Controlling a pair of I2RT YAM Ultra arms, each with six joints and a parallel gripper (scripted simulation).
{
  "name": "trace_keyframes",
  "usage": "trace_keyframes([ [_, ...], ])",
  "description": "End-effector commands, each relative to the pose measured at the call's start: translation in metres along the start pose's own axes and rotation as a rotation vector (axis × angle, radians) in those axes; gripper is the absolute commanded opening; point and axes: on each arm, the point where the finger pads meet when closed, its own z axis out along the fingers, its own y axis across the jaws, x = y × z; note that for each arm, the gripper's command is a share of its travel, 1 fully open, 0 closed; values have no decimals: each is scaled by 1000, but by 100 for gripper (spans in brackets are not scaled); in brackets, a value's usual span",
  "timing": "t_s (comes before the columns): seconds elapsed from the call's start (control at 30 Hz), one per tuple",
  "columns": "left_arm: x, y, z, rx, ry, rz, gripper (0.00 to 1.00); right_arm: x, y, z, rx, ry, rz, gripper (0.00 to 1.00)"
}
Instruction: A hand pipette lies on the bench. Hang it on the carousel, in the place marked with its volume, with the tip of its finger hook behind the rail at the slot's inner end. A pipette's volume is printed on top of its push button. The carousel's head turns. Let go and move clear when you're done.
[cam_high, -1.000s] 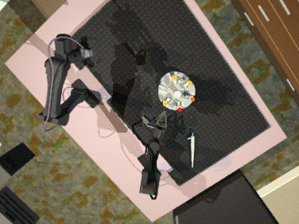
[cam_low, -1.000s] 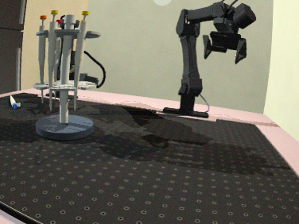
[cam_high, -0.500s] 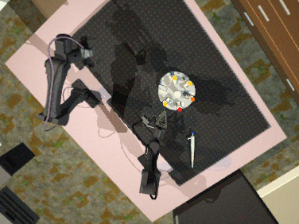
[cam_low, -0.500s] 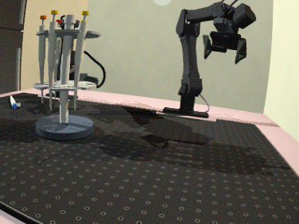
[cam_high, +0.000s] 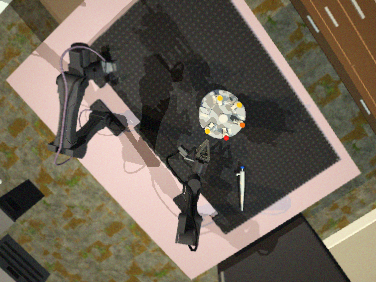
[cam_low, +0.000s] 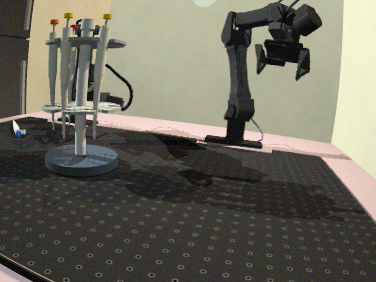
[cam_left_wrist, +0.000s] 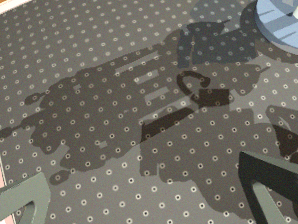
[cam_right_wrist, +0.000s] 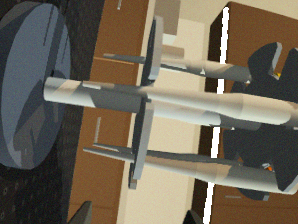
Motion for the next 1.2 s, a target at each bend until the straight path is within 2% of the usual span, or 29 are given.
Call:
trace_keyframes([
  [0.0,-7,3,-4,-8,-29,16,100,5,-21,6,55,11,20,49],
  [1.17,-7,3,-4,-8,-29,16,100,7,-17,1,40,8,17,49],
])
